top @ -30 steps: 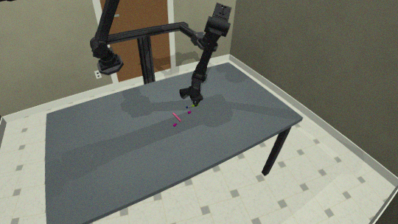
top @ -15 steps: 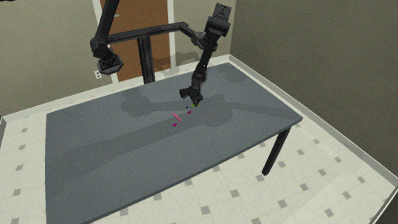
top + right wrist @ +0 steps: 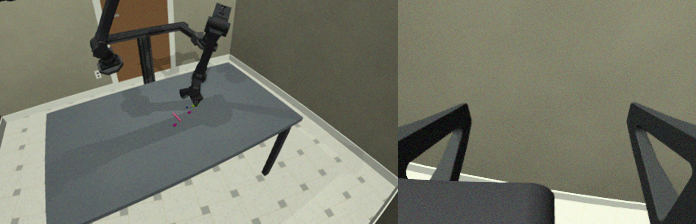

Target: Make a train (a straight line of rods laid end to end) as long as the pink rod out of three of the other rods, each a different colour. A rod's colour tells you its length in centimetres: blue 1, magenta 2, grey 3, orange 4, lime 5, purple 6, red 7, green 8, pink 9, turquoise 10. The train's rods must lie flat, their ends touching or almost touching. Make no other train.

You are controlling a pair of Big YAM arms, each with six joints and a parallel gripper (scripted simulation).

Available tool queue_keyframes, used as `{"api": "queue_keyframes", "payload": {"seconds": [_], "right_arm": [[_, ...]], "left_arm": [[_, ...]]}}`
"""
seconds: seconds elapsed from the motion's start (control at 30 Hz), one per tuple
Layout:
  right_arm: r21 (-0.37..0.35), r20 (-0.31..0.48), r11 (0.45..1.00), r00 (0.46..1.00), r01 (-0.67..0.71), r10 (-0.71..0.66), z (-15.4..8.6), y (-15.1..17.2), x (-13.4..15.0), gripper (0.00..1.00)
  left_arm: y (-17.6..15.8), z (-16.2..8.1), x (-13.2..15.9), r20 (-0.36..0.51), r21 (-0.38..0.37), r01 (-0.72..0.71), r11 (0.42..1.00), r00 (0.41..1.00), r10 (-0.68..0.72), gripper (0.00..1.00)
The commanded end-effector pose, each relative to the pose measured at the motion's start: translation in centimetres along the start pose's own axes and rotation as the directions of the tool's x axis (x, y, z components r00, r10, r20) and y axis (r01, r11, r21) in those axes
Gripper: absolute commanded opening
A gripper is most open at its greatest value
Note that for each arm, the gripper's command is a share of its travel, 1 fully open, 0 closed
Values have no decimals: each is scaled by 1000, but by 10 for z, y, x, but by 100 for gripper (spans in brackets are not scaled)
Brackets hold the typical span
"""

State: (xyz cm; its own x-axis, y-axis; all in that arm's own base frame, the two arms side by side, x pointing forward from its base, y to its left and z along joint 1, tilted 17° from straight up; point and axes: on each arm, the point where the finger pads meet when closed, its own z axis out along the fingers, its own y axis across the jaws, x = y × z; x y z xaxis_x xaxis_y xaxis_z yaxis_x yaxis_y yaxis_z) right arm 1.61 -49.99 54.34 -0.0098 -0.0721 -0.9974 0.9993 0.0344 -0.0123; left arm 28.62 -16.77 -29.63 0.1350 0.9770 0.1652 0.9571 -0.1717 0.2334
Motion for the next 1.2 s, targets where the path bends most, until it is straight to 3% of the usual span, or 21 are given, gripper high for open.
{"api": "queue_keyframes", "payload": {"seconds": [0.0,0.17,0.57,1.17], "right_arm": [[24,61,1000,998,-11,9,-8,-11,-24,100],[24,61,1000,998,-11,9,-8,-11,-24,100],[24,61,1000,998,-11,9,-8,-11,-24,100],[24,61,1000,998,-11,9,-8,-11,-24,100]], "left_arm": [[-10,0,-2,0,10,-11,1000,1000,11,16],[-10,0,-2,0,10,-11,1000,1000,11,23],[-9,-2,-2,1,8,-11,1000,1000,11,23],[-4,-70,-2,1,-1,-5,1000,1000,5,23]]}}
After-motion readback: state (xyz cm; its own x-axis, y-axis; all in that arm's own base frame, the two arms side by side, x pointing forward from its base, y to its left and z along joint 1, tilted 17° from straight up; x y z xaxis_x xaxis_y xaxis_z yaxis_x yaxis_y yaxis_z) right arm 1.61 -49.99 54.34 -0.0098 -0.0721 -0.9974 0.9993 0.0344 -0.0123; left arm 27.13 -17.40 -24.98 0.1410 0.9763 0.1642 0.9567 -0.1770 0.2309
